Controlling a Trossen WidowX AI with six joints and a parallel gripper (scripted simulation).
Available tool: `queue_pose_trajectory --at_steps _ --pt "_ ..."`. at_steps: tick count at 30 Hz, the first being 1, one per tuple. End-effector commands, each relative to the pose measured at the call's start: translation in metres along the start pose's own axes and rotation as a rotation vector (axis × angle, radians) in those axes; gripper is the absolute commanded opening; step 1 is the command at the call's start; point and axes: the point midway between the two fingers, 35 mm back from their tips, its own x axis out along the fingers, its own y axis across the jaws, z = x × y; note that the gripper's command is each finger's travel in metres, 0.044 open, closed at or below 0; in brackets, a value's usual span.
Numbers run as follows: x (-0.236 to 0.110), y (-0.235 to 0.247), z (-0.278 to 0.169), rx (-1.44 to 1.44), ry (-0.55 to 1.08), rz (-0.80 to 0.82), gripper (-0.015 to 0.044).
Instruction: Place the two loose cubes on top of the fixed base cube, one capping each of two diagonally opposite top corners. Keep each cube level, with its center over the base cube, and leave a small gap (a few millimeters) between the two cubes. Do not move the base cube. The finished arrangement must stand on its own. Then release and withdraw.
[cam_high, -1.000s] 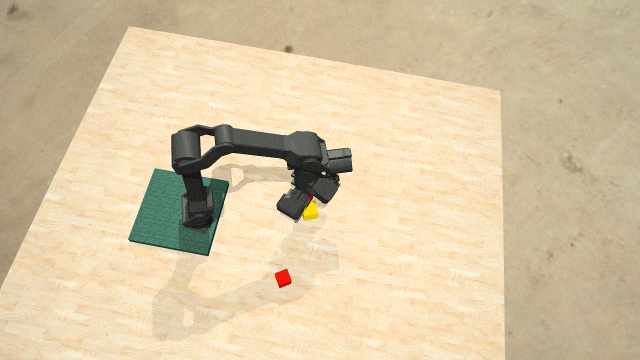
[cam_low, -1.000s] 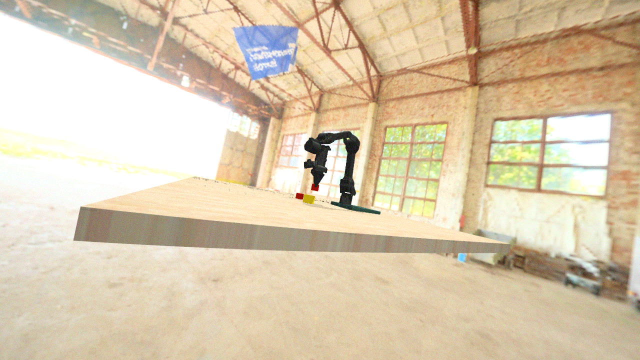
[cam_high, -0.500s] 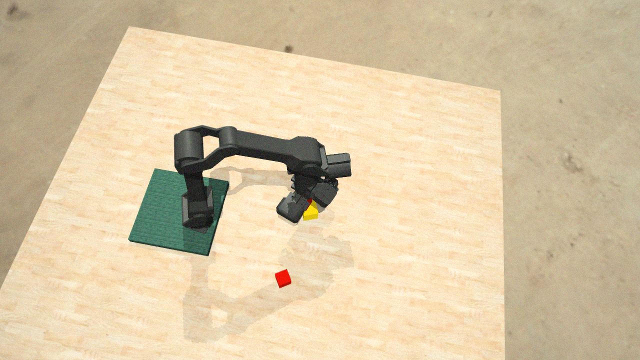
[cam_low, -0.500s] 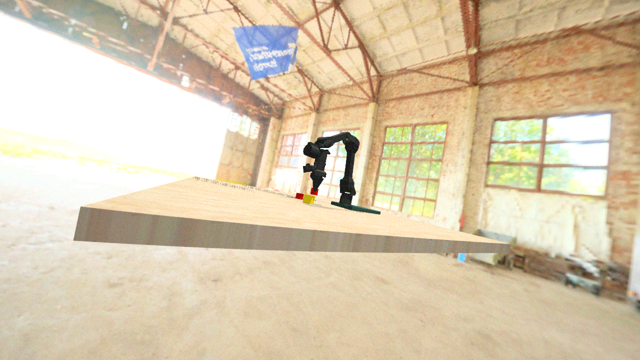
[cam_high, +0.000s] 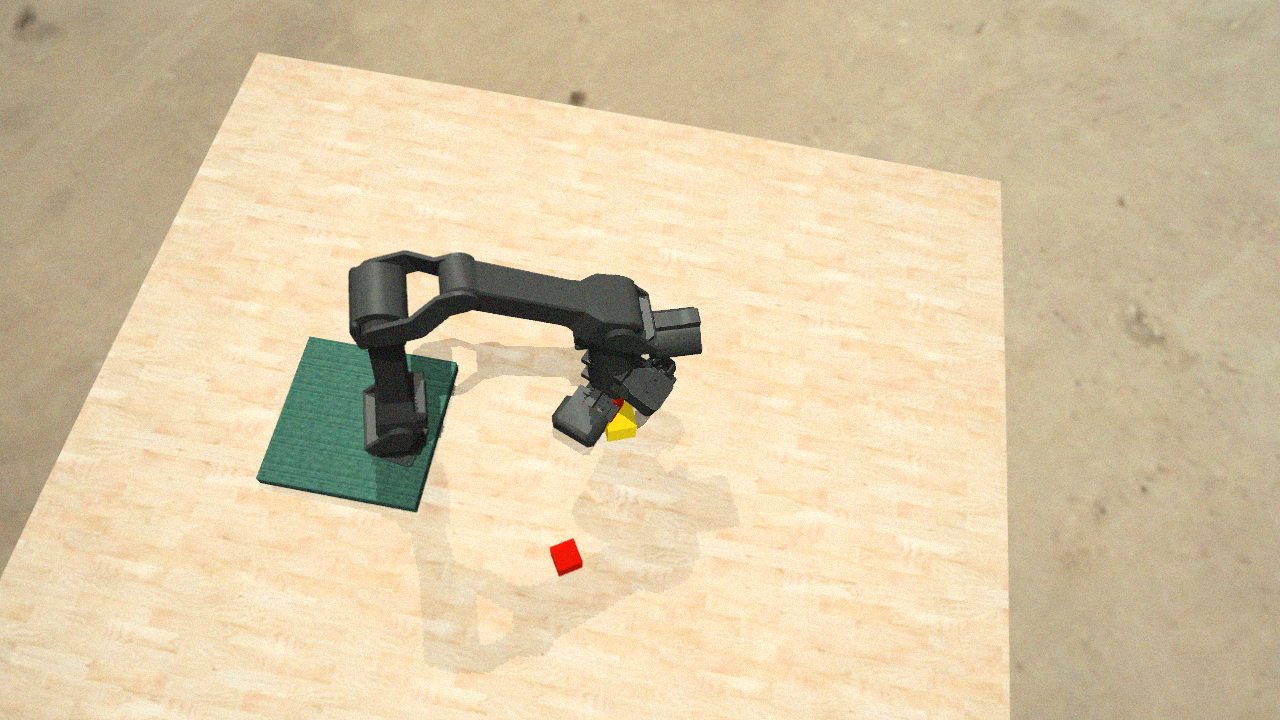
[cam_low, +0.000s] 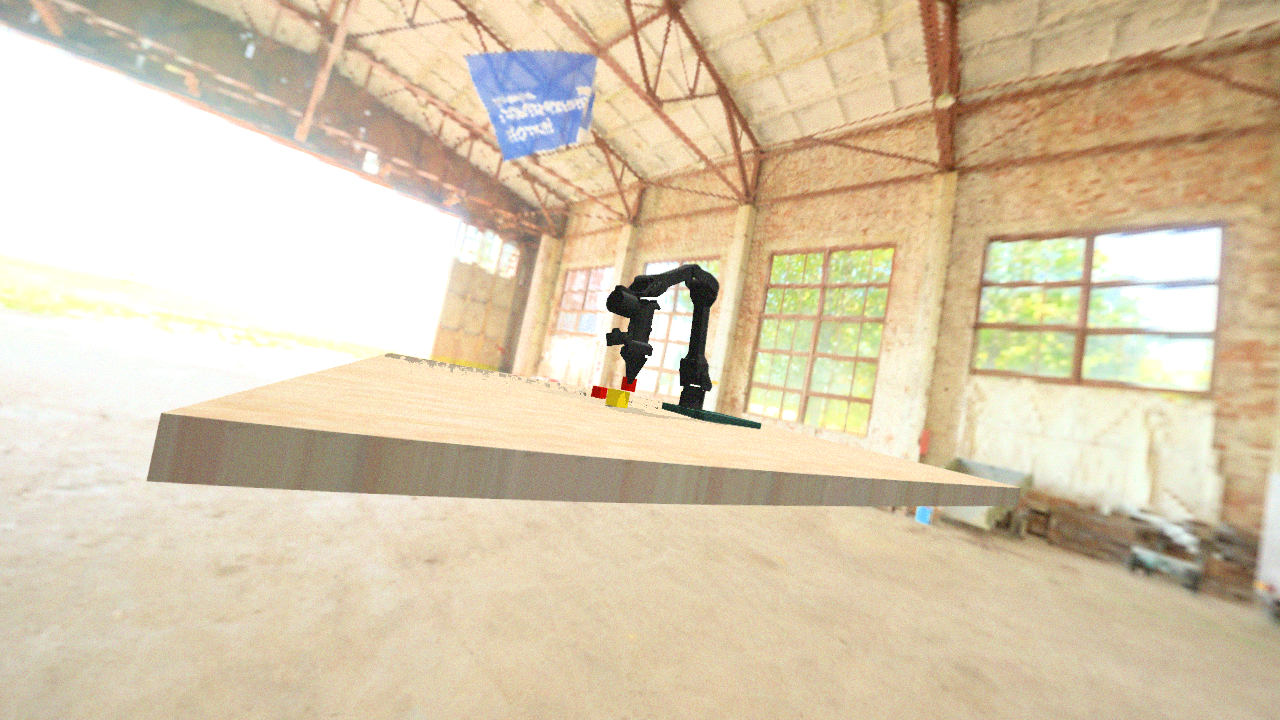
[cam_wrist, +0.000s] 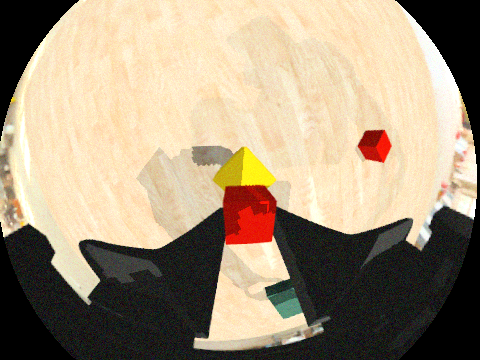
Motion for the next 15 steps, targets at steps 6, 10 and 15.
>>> queue_pose_trajectory --at_steps 6,10,15 --pt "0.0007 0.0002 -0.0003 -0.003 0.002 0.002 0.0105" --pt "0.0007 0.0002 -0.0003 -0.003 0.002 0.002 0.0205" --pt "0.0007 0.0002 -0.0003 -0.003 0.002 0.002 0.0205"
